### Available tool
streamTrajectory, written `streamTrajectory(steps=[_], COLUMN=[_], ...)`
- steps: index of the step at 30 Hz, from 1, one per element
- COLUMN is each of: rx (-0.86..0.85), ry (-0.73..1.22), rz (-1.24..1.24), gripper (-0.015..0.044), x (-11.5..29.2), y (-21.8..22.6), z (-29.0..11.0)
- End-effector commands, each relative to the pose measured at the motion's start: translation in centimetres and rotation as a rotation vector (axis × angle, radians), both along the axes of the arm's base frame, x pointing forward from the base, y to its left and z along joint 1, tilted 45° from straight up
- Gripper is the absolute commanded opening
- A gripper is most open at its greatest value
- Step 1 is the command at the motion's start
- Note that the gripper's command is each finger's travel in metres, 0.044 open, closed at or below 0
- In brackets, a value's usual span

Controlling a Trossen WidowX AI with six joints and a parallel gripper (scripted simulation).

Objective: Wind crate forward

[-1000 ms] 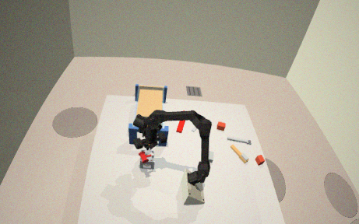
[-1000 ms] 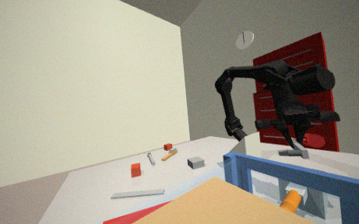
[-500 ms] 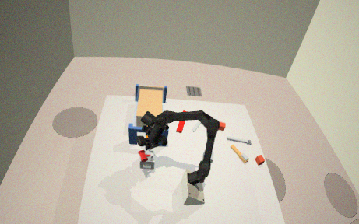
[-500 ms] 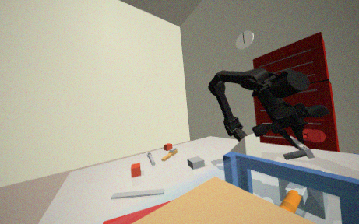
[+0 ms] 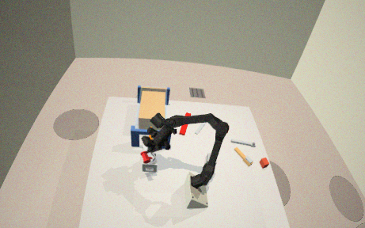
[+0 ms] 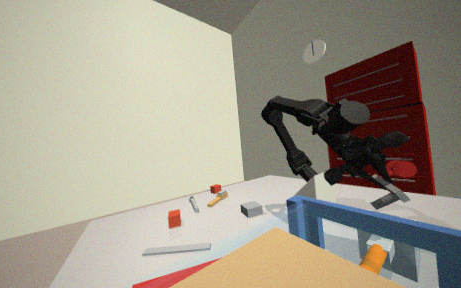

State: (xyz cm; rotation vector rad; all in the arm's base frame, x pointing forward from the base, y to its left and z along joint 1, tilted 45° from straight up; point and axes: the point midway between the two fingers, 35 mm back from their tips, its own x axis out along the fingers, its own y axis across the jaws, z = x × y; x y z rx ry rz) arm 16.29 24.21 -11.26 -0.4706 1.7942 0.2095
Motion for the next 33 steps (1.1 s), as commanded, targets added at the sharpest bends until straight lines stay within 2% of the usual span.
streamTrajectory(steps=[1,33], rx=[0.077,0.535], ry=[0.025,0.213], rz=[-0.014,-0.155], gripper=[0.0000,0.0000], x=[0.03,0.09], y=[0.32,0.14], z=[0.22,0.17])
